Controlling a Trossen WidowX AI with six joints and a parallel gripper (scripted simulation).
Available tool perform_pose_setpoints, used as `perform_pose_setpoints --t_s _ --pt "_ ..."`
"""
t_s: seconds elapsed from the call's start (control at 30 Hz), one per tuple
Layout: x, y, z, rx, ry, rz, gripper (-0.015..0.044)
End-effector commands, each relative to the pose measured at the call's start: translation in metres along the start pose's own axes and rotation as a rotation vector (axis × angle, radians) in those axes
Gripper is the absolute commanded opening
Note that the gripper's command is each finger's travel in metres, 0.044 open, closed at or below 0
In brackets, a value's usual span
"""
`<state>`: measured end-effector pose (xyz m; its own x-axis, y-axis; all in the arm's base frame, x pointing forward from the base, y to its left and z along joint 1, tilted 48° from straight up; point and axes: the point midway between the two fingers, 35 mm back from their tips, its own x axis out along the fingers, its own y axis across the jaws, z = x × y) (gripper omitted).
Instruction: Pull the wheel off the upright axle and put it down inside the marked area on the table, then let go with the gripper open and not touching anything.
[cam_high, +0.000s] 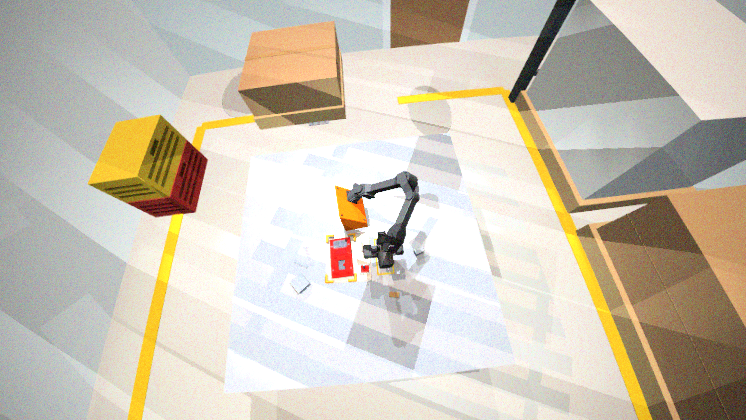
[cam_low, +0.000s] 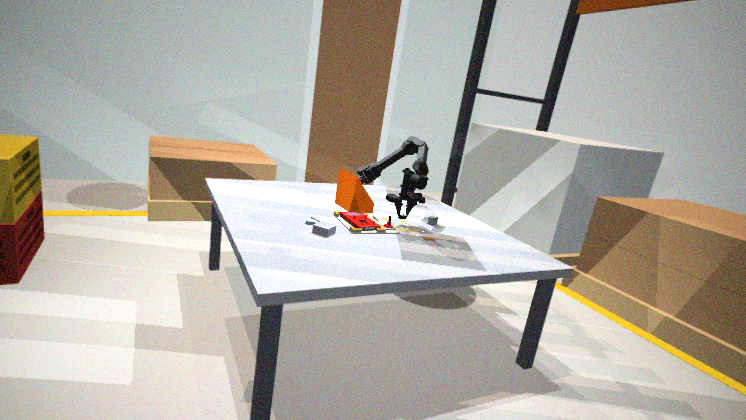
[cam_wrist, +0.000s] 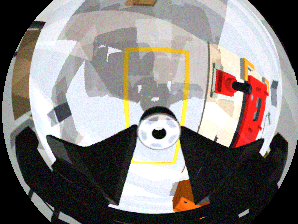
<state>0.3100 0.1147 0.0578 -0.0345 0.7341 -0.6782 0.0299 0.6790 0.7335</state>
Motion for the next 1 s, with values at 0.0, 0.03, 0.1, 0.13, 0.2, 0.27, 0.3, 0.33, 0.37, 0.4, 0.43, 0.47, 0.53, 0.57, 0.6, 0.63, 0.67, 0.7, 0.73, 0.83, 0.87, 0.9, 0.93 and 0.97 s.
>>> perform_pose_setpoints --t_s 0.0,0.03,0.1,0.13,0.2,0.27,0.3,0.33,0.37,0.4,0.43,0.47,0.53,0.57,0.6,0.63,0.67,0.7,0.73,0.83,0.87,0.9,0.93,0.97 --pt "0.023 0.002 -0.003 0.003 0.005 0.009 0.0000" --pt "0.029 0.002 -0.004 0.003 0.006 0.010 0.0000" --pt "0.035 0.003 -0.005 0.003 0.006 0.012 0.0000" --pt "0.036 0.003 -0.005 0.003 0.006 0.012 0.0000" --pt "0.036 0.003 -0.005 0.003 0.006 0.012 0.0000" --pt "0.033 0.002 -0.005 0.001 0.009 0.005 0.0026" --pt "0.033 0.002 -0.005 0.001 0.009 0.005 0.0053" --pt "0.033 0.002 -0.005 0.001 0.009 0.005 0.0079" --pt "0.033 0.002 -0.005 0.001 0.009 0.005 0.0105" --pt "0.033 0.002 -0.005 0.001 0.009 0.005 0.0131" --pt "0.033 0.002 -0.005 0.001 0.009 0.005 0.0157" --pt "0.033 0.002 -0.005 0.001 0.009 0.005 0.0184" --pt "0.033 0.002 -0.005 0.001 0.009 0.005 0.0236" --pt "0.033 0.002 -0.005 0.001 0.009 0.005 0.0263" --pt "0.031 0.002 -0.005 0.001 0.009 0.005 0.0289" --pt "0.028 0.002 -0.004 0.001 0.008 0.005 0.0300" --pt "0.023 0.001 -0.004 0.001 0.008 0.004 0.0300" --pt "0.017 0.001 -0.003 0.001 0.008 0.004 0.0300" --pt "0.010 0.001 -0.003 0.002 0.007 0.004 0.0300" --pt "-0.014 0.000 -0.003 0.003 0.006 0.007 0.0300" --pt "-0.021 0.000 -0.004 0.003 0.006 0.008 0.0300" --pt "-0.026 0.001 -0.004 0.003 0.006 0.009 0.0300" --pt "-0.027 0.001 -0.004 0.003 0.006 0.010 0.0300" --pt "-0.027 0.001 -0.004 0.003 0.006 0.010 0.0300"
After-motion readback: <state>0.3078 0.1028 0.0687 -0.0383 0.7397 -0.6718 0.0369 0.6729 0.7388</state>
